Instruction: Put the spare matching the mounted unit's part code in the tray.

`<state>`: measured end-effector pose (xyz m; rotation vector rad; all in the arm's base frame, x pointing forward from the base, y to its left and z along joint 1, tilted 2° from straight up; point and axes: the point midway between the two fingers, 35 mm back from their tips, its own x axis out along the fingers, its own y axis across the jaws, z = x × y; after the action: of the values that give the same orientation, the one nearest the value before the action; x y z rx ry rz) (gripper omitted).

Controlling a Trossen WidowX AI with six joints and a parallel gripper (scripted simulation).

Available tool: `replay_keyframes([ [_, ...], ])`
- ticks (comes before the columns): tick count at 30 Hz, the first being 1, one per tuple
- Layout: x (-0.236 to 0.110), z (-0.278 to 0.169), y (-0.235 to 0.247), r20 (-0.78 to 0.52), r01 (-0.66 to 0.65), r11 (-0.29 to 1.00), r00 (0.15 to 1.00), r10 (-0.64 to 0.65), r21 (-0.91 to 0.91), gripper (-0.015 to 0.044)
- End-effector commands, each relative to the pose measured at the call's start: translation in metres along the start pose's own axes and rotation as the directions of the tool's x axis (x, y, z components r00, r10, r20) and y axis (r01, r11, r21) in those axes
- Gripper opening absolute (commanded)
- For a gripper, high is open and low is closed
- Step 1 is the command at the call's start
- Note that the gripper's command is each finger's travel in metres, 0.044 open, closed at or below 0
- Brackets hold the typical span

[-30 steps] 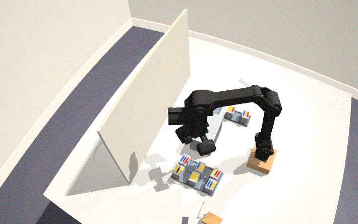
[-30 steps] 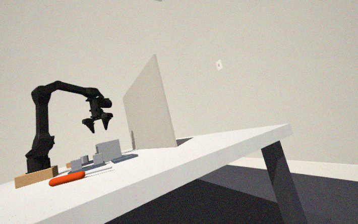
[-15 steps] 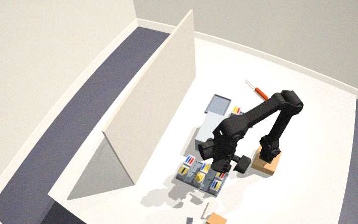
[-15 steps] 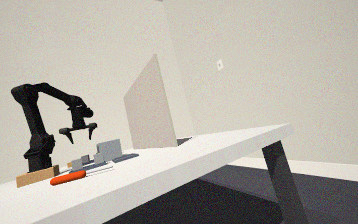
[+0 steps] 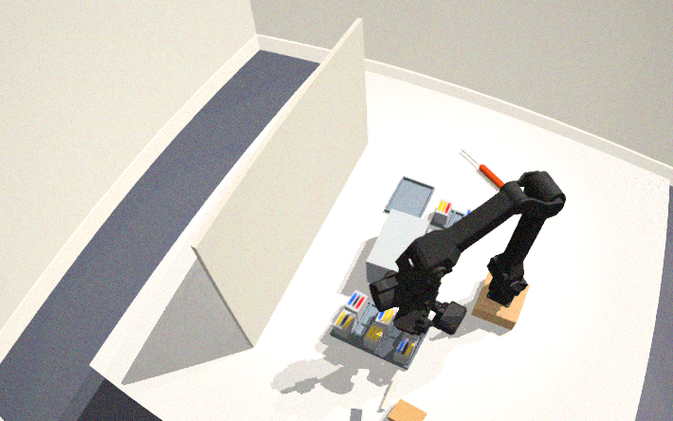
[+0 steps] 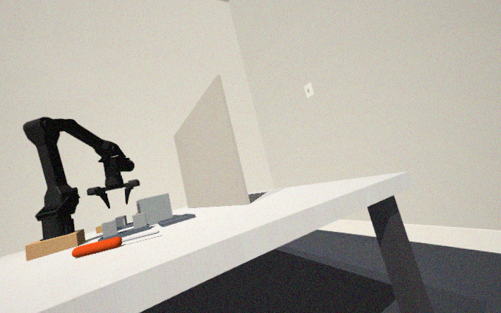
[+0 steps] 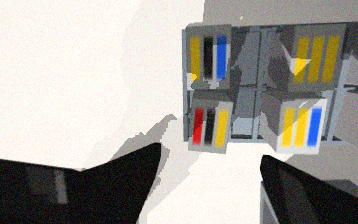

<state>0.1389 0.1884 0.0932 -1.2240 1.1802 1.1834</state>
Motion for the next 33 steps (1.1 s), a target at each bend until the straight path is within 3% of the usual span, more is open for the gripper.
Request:
replay_keyframes([
  [1,0.004,0.0,0.0,-0.002,-0.001,1.0,1.0,0.001,-0.004,0.03],
  [33,0.056,0.003,-0.003,-0.002,-0.001,1.0,1.0,0.001,-0.004,0.03],
])
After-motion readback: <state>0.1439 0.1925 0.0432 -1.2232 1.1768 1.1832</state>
